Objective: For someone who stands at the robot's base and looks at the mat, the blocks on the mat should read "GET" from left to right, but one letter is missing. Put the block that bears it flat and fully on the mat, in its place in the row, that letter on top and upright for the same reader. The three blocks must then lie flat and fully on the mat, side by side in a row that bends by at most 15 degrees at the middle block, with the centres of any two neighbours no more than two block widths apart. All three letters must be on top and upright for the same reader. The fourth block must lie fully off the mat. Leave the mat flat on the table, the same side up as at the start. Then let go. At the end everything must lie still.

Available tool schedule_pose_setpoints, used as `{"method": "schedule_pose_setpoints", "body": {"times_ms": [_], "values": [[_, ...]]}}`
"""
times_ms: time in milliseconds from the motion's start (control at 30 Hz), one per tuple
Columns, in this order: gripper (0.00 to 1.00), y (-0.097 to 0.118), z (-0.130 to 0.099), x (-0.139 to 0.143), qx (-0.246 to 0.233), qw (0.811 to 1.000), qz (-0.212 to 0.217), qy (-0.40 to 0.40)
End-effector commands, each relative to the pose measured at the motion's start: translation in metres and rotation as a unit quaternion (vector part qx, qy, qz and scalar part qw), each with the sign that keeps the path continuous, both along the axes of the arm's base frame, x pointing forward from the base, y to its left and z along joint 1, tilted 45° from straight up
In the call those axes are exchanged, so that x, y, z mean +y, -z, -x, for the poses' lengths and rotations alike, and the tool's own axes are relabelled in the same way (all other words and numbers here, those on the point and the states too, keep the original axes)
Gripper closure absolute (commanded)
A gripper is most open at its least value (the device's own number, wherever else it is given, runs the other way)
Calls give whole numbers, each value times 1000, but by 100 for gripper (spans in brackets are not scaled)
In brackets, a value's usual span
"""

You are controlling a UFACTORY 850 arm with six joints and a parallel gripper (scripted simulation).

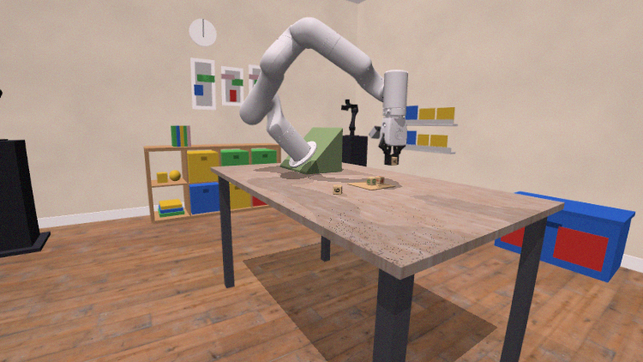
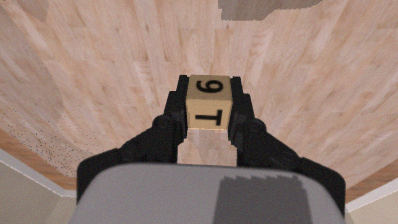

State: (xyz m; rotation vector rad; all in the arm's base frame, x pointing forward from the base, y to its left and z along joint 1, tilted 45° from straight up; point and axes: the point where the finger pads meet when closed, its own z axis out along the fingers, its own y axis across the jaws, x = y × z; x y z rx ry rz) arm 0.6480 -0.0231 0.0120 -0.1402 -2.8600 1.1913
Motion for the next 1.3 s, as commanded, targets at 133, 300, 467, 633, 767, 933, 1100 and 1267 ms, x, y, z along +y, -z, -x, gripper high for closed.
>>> {"method": "schedule_pose_setpoints", "body": {"times_ms": [133, 300, 467, 633, 767, 933, 1100, 1267], "values": [[73, -4, 7, 0, -45, 998, 5, 44], [73, -7, 17, -1, -95, 991, 10, 92], [73, -8, 22, -1, -122, 985, 13, 119], [73, -12, 33, -3, -178, 968, 18, 174], [73, -14, 41, -3, -212, 954, 22, 209], [73, -16, 50, -4, -254, 934, 26, 251], [73, -19, 59, -5, -293, 911, 30, 289], [73, -21, 69, -6, -331, 884, 33, 327]]}}
